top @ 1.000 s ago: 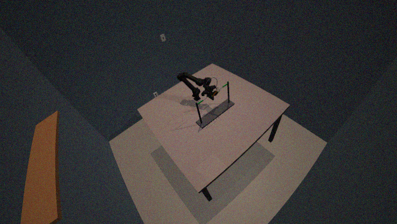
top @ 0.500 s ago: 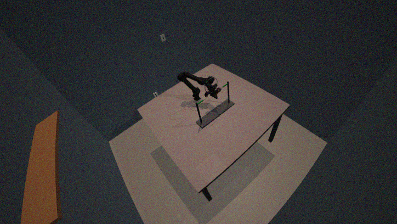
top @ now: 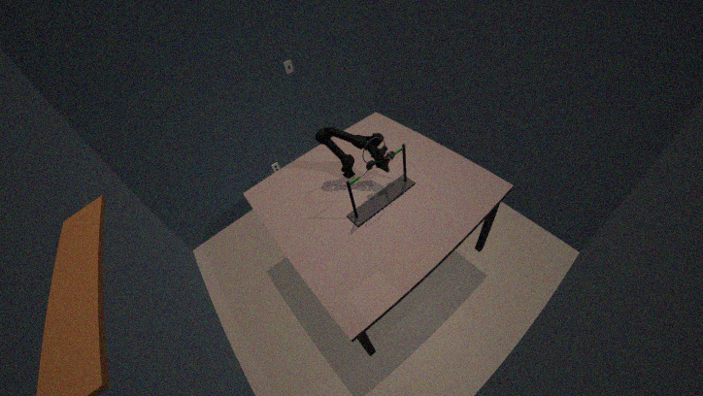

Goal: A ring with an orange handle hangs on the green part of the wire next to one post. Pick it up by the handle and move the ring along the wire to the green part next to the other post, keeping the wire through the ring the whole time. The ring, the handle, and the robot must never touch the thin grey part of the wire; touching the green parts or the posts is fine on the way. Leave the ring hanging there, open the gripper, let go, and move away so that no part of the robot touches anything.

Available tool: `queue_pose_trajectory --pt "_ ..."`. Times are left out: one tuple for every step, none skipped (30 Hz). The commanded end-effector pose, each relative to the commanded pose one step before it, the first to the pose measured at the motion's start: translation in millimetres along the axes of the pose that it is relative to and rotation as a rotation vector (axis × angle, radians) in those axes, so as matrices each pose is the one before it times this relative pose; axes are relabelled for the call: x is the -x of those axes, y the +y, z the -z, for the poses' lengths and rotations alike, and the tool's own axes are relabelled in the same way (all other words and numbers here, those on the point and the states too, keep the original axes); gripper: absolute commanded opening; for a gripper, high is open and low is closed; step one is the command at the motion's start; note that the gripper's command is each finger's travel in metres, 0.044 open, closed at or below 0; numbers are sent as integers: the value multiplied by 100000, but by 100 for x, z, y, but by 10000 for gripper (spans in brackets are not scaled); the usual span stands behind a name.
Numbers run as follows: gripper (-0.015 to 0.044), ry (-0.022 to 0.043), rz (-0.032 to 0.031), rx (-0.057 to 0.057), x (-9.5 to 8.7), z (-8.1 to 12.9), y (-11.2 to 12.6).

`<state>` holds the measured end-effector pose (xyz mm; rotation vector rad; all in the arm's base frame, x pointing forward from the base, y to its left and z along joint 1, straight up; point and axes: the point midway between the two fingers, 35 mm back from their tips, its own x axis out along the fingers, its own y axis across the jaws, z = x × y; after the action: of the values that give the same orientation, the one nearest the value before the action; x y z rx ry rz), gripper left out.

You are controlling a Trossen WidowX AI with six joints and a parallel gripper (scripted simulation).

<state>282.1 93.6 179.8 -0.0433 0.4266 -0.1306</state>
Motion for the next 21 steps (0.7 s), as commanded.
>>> queue_pose_trajectory --pt "-150 227 -214 -1510 21 -51 560" --pt "-150 23 -100 -212 16 0 125" --pt "-150 16 -74 -158 15 0 118" --pt "-150 14 -66 -140 15 0 115" --pt "-150 13 -63 -134 15 0 115" --pt "-150 13 -62 -133 15 0 115" --pt "-150 8 -47 -100 14 0 111" --pt "-150 5 -33 -72 14 1 108" --pt "-150 3 -29 -63 14 1 106" --pt "-150 3 -27 -60 14 1 106" --pt "-150 3 -27 -59 13 1 106" --pt "-150 1 -20 -43 13 1 104" --pt "-150 -1 -14 -31 13 1 103" --pt "-150 -2 -12 -27 13 1 102" --pt "-150 -2 -11 -25 13 1 102" --pt "-150 -2 -11 -25 13 1 102" --pt "-150 -3 -8 -19 13 1 101" --pt "-150 -4 -6 -14 13 1 100" --pt "-150 -4 -5 -12 13 1 100" --pt "-150 -4 -5 -12 13 1 100" --pt "-150 -4 -5 -12 13 1 100"
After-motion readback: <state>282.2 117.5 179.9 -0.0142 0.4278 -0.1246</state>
